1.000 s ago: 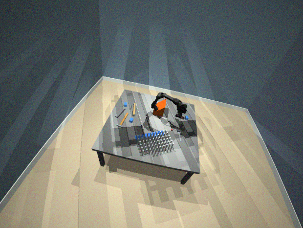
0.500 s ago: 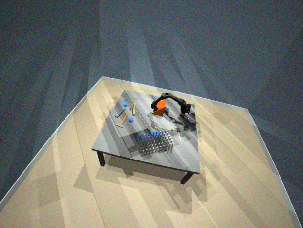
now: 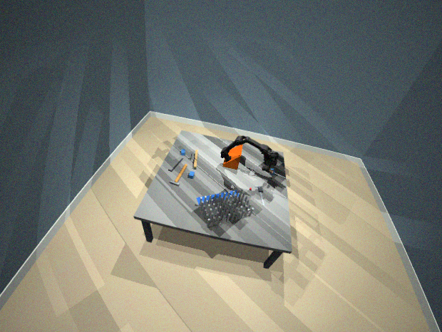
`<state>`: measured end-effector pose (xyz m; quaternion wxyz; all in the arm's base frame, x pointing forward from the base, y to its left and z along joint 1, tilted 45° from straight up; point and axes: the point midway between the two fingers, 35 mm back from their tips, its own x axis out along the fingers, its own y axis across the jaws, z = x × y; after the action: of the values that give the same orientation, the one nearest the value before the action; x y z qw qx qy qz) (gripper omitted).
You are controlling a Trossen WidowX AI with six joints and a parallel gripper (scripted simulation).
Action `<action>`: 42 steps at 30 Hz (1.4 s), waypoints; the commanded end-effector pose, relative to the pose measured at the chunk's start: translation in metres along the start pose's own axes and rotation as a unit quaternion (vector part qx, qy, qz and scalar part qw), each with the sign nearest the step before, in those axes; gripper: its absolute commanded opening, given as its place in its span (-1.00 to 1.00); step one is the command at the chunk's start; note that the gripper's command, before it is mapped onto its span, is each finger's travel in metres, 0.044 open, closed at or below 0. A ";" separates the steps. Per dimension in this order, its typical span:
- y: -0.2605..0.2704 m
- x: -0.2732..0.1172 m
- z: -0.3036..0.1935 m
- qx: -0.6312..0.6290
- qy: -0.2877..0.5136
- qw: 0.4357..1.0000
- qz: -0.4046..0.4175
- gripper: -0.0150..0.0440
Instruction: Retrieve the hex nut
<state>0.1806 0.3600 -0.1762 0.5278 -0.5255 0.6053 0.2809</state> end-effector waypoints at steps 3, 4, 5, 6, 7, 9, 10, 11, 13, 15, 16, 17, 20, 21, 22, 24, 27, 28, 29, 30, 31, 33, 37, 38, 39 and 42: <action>0.000 0.007 -0.001 0.001 0.000 1.000 0.002 -0.49; 0.000 0.008 -0.001 0.001 0.000 1.000 0.002 -0.49; 0.000 0.009 -0.002 0.001 0.000 1.000 0.002 -0.49; 0.000 0.010 -0.002 0.001 0.000 1.000 0.002 -0.49; 0.000 0.011 -0.002 0.001 0.000 1.000 0.002 -0.49; 0.000 0.013 -0.003 0.001 0.000 1.000 0.002 -0.49; 0.000 0.014 -0.003 0.001 0.000 1.000 0.002 -0.49; 0.000 0.015 -0.003 0.001 0.000 1.000 0.002 -0.49; 0.000 0.017 -0.004 0.001 -0.001 1.000 0.002 -0.49; 0.000 0.019 -0.004 0.001 -0.001 1.000 0.002 -0.49; 0.000 0.020 -0.004 0.001 -0.001 1.000 0.002 -0.49; -0.001 0.021 -0.005 0.001 -0.001 1.000 0.002 -0.49; -0.001 0.024 -0.005 0.001 -0.001 1.000 0.002 -0.49; -0.001 0.025 -0.006 0.001 -0.001 1.000 0.002 -0.49; -0.001 0.026 -0.006 0.001 -0.001 1.000 0.002 -0.49; -0.001 0.028 -0.006 0.001 -0.001 1.000 0.002 -0.49; -0.001 0.031 -0.007 0.001 -0.001 1.000 0.002 -0.49; -0.001 0.032 -0.008 0.001 -0.001 1.000 0.002 -0.49; -0.001 0.032 -0.008 0.001 -0.001 1.000 0.002 -0.49; -0.001 0.033 -0.008 0.001 -0.001 1.000 0.002 -0.49; -0.001 0.034 -0.008 0.001 -0.001 1.000 0.002 -0.49; -0.001 0.036 -0.009 0.001 -0.001 1.000 0.002 -0.49; -0.001 0.040 -0.010 0.001 -0.001 1.000 0.002 -0.49; -0.001 0.041 -0.011 0.001 -0.001 1.000 0.002 -0.49; -0.001 0.042 -0.011 0.001 -0.001 1.000 0.002 -0.49; -0.001 0.045 -0.012 0.001 -0.001 1.000 0.002 -0.49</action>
<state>0.1817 0.3368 -0.2112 0.5283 -0.5221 0.6073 0.2819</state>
